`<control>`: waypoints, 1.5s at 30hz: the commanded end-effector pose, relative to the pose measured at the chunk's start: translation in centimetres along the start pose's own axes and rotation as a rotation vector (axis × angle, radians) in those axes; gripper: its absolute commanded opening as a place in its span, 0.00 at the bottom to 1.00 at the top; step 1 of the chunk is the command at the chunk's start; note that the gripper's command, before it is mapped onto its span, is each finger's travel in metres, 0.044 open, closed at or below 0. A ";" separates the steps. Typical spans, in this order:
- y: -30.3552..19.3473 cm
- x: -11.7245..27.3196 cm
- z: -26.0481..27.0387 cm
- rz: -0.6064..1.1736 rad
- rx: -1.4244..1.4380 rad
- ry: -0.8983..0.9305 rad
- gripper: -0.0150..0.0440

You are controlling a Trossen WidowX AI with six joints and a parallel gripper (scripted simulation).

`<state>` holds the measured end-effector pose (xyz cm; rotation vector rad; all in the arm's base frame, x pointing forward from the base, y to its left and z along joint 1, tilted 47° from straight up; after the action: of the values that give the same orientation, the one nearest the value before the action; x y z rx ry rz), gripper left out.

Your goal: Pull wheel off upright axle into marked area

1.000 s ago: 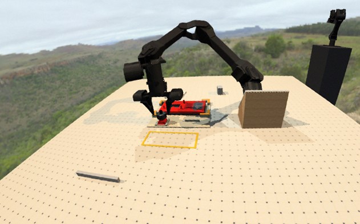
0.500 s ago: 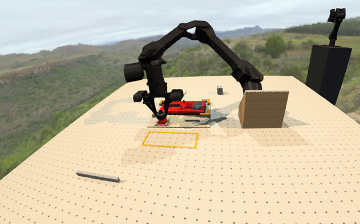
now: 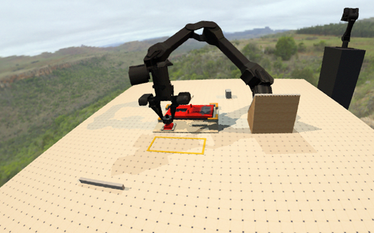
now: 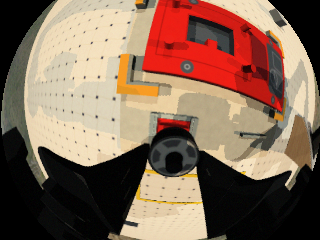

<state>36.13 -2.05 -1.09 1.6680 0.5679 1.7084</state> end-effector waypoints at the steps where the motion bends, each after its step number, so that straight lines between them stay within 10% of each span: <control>1: 0.0 0.3 0.2 0.003 -0.006 0.002 0.25; 45: 0.0 1.7 0.2 0.003 -0.003 0.004 0.25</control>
<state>36.16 -1.18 -0.15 1.6693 0.5712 1.7037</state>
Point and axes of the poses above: the point midway between the two fingers, 35 mm back from their tips, its own x axis back along the fingers, its own z axis across the jaws, y = z × x, the point moved 1 cm from there along x, back along the fingers, and after that the axes turned 3 degrees about -x, right-handed, at the moved point
